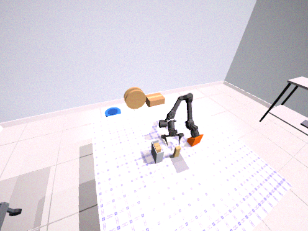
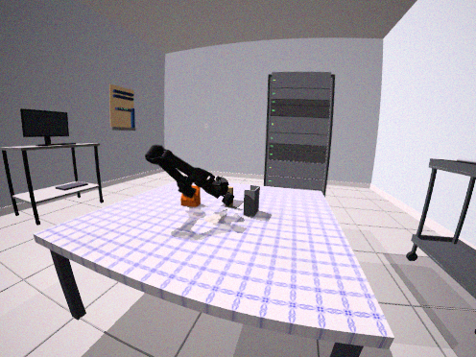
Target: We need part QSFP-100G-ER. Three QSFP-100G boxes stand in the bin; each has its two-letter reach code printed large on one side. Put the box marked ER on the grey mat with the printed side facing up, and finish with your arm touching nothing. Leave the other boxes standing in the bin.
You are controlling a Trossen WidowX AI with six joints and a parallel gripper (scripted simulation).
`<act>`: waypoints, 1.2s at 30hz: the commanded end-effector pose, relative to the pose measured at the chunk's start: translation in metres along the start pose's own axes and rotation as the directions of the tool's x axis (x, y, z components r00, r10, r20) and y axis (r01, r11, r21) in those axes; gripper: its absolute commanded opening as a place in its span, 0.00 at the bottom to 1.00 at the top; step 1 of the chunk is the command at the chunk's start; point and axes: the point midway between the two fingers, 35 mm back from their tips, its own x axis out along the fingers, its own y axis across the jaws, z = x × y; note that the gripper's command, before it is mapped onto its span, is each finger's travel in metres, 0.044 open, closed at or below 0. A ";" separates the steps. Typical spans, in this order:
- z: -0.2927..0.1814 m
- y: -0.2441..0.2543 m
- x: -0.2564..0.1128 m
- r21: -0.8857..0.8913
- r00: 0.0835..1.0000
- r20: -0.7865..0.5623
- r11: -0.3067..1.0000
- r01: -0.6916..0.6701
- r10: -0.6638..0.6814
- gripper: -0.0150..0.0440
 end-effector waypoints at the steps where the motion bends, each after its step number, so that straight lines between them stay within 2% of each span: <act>1: 0.000 0.000 0.000 0.000 1.000 0.000 1.000 0.001 -0.001 1.00; 36: 0.017 -0.003 -0.051 -0.003 1.000 0.002 1.000 -0.006 0.006 1.00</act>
